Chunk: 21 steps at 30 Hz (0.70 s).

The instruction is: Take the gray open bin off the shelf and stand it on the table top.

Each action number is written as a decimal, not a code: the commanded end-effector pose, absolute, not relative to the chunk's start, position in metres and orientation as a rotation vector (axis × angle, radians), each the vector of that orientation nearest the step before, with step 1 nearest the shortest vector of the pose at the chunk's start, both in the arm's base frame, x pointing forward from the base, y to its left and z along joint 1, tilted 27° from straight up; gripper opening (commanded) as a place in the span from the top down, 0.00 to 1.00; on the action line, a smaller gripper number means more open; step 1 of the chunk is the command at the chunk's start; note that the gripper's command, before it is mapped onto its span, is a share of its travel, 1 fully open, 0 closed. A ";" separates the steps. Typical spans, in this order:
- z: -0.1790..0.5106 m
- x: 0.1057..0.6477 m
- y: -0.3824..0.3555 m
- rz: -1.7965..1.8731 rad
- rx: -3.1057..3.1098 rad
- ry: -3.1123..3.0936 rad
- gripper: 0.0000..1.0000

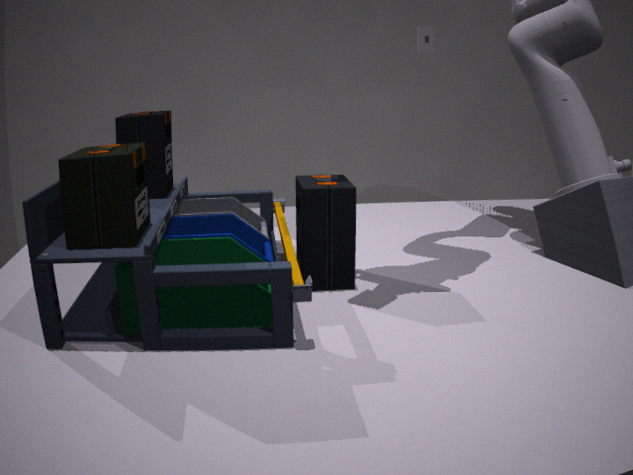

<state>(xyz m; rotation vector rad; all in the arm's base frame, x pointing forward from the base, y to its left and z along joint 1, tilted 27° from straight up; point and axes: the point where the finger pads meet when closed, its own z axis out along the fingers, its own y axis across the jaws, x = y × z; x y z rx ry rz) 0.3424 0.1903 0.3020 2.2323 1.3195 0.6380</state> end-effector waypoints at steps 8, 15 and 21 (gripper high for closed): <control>0.304 0.343 0.190 0.522 2.215 1.408 0.00; 0.304 0.344 0.190 0.299 2.148 1.574 0.00; 0.304 0.344 0.190 0.299 2.148 1.574 0.00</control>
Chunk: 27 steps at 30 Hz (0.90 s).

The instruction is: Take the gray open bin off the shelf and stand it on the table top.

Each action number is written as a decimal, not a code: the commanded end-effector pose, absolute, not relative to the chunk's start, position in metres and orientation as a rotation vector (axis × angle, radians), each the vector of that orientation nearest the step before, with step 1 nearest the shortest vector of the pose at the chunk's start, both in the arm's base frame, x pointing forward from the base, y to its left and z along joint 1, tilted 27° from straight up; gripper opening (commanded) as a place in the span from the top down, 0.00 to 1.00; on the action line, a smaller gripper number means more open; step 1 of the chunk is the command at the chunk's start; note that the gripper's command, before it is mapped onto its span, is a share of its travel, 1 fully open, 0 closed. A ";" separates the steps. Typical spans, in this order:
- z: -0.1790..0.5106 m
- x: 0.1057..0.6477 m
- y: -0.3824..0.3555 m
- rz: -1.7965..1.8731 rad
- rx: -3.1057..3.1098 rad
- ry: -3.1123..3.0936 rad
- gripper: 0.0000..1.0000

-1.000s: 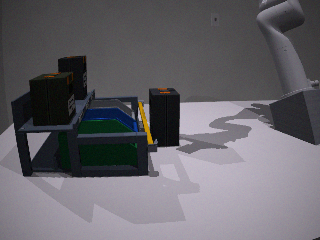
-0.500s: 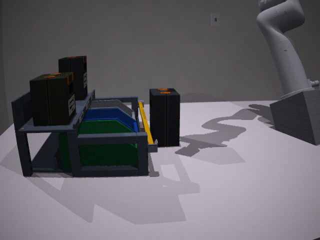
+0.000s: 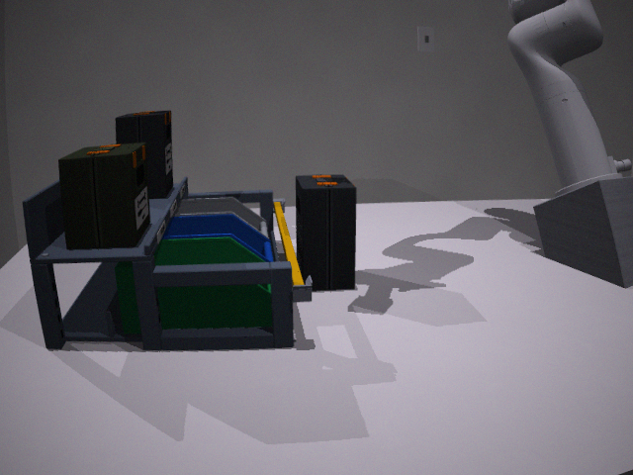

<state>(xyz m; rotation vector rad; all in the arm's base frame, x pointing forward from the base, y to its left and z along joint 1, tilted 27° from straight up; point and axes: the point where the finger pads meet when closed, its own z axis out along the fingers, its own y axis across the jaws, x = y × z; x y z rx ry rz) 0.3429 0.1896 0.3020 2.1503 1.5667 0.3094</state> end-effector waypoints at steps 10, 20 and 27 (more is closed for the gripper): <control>0.304 0.344 0.190 0.019 2.038 1.759 0.00; 0.304 0.344 0.190 0.019 2.038 1.759 0.00; 0.304 0.344 0.190 -0.264 1.897 1.919 0.00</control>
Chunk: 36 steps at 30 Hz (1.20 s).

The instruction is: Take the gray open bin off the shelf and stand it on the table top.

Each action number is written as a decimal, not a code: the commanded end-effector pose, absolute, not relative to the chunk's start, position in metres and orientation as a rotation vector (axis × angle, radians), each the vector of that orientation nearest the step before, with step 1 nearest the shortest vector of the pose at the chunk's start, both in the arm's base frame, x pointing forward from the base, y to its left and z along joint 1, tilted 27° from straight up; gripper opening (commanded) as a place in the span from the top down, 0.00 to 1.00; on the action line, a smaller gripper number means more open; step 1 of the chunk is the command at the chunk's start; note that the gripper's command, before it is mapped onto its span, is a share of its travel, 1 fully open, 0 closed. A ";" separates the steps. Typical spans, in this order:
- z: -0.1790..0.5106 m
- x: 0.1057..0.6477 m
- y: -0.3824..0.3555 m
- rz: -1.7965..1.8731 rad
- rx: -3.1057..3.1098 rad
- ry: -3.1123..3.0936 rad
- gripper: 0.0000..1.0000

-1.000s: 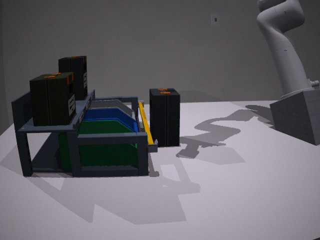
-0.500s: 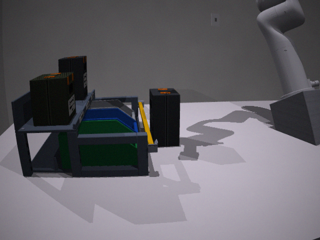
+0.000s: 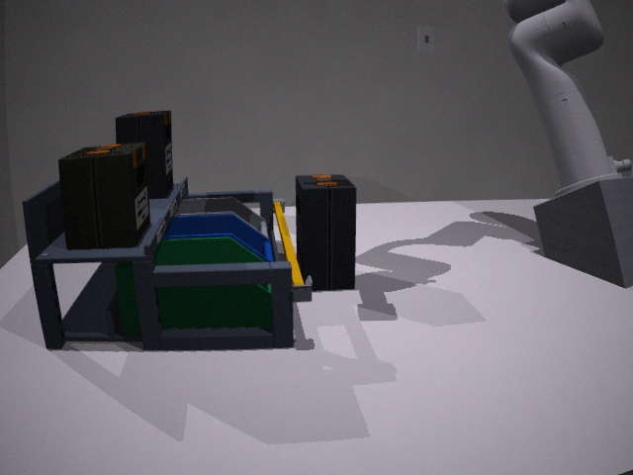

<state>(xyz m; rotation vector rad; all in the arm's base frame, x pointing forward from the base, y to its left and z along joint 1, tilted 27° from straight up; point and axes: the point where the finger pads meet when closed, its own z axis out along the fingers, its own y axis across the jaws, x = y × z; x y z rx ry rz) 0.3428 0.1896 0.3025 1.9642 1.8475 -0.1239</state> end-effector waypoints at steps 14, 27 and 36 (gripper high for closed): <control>0.317 0.383 0.177 -0.266 1.897 1.919 0.00; 0.321 0.393 0.173 -0.267 1.896 1.920 0.00; 0.323 0.401 0.171 -0.267 1.896 1.920 0.00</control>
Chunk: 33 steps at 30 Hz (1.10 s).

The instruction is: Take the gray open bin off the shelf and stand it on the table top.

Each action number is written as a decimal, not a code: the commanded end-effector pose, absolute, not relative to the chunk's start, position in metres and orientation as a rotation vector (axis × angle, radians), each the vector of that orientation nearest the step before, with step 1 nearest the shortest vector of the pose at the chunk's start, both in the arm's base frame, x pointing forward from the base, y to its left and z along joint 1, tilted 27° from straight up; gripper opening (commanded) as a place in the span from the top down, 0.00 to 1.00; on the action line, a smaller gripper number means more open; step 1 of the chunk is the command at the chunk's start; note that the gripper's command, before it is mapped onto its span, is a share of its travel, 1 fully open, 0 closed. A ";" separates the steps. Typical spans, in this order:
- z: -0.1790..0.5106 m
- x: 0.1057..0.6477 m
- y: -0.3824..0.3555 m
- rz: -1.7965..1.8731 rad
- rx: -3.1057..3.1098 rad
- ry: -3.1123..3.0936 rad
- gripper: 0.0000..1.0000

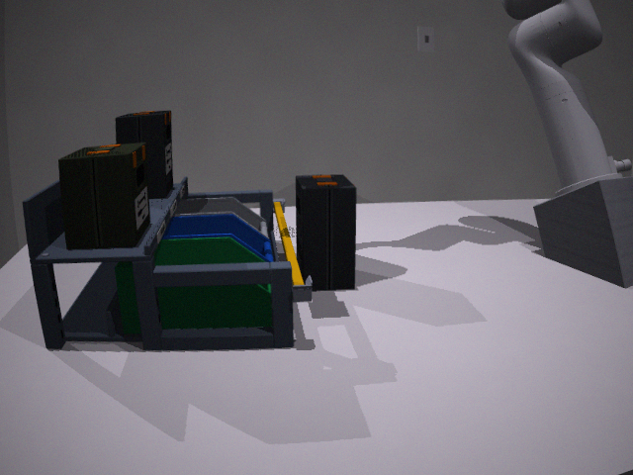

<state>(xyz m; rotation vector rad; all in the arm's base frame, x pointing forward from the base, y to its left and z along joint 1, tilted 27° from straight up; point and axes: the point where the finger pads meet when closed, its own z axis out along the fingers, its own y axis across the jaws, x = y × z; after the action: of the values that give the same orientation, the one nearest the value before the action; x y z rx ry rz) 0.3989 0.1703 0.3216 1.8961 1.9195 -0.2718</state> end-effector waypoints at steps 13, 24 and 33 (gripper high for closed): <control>0.321 0.393 0.173 -0.267 1.896 1.920 0.00; 0.321 0.393 0.173 -0.267 1.896 1.920 0.00; 0.320 0.390 0.174 -0.267 1.896 1.920 0.00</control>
<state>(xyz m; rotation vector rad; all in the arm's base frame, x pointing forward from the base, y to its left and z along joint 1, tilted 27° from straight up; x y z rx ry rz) 0.3901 0.1734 0.3185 1.8957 1.9199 -0.2722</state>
